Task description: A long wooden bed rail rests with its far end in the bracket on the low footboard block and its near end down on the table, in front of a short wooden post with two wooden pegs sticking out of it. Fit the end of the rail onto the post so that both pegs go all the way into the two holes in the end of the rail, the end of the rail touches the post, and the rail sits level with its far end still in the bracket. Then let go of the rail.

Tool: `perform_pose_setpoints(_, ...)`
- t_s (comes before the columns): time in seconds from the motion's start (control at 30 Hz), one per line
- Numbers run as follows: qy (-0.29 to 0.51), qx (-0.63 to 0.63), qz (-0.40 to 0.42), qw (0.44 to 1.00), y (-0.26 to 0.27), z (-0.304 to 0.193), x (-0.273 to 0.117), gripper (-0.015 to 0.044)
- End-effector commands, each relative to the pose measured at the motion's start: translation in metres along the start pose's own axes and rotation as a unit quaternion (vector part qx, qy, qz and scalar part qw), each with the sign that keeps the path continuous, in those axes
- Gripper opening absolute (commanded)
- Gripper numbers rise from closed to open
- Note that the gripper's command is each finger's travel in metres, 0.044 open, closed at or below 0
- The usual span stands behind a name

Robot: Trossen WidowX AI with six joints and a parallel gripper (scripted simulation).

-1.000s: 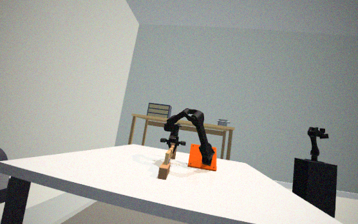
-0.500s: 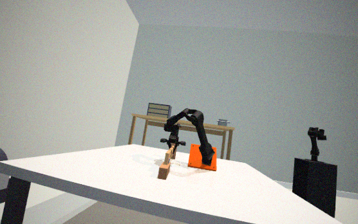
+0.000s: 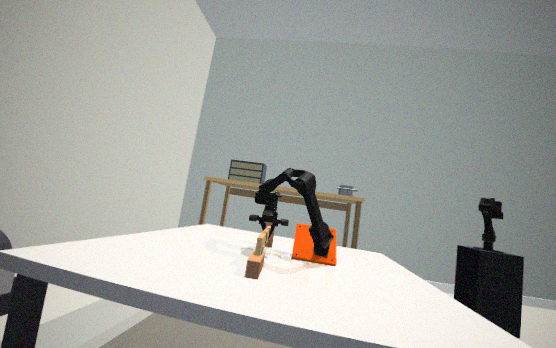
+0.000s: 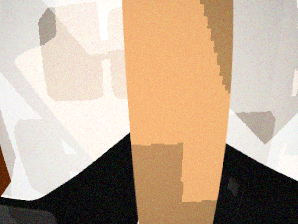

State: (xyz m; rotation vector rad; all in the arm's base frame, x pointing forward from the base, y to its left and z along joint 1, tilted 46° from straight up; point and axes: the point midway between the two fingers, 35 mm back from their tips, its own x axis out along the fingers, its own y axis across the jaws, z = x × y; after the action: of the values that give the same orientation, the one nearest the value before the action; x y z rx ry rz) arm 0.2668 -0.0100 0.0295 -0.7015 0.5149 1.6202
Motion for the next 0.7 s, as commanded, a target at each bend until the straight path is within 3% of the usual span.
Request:
perform_pose_setpoints(0.0, 0.002, 0.001, -0.004, 1.000, -0.0004, -0.0029, -0.0035, 0.0000)
perform_pose_setpoints(0.67, 0.002, 0.001, -0.004, 1.000, -0.0006, -0.0075, -0.0023, 0.0000)
